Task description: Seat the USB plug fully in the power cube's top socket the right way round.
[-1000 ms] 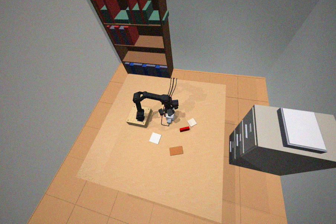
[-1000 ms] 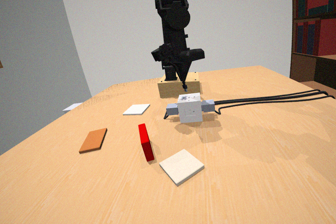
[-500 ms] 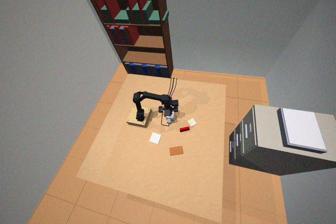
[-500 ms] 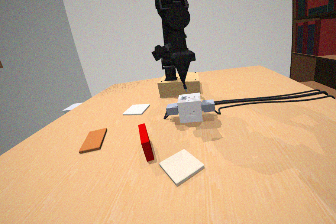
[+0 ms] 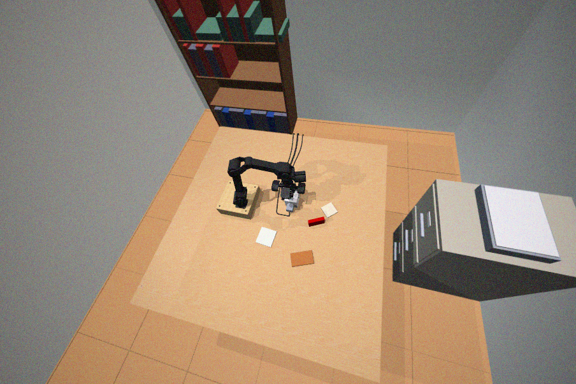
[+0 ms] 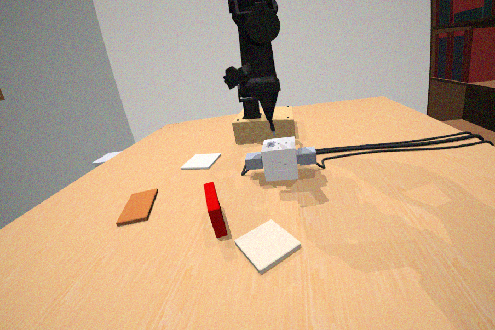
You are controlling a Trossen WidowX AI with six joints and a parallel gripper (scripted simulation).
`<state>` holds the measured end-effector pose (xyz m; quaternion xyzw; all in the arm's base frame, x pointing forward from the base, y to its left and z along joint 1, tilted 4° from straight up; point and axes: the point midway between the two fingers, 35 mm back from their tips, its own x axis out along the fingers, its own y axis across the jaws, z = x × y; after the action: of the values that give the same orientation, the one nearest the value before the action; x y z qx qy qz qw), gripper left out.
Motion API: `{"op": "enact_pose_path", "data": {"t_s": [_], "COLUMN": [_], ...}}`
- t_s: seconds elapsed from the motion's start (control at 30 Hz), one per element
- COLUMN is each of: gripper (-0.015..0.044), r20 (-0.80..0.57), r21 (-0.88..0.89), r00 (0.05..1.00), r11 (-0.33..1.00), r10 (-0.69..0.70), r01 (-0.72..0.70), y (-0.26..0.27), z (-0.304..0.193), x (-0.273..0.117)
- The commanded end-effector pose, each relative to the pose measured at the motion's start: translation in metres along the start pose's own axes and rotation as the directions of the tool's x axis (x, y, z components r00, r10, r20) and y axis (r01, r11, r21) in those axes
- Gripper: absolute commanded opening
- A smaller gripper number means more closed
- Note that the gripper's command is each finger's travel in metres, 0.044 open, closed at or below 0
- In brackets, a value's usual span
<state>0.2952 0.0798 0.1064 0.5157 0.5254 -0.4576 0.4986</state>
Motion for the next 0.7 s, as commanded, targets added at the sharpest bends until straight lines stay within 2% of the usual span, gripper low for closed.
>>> {"op": "enact_pose_path", "data": {"t_s": [0.0,0.67], "gripper": [0.0,0.0], "r20": [0.0,0.008], "r21": [0.009,0.012], "r00": [1.0,1.0], "r11": [1.0,1.0], "r10": [0.0,0.0], "r01": [0.0,0.0], "y": [0.0001,0.0001], "z": [0.0,0.0012], "x": [0.0002,0.0022]}}
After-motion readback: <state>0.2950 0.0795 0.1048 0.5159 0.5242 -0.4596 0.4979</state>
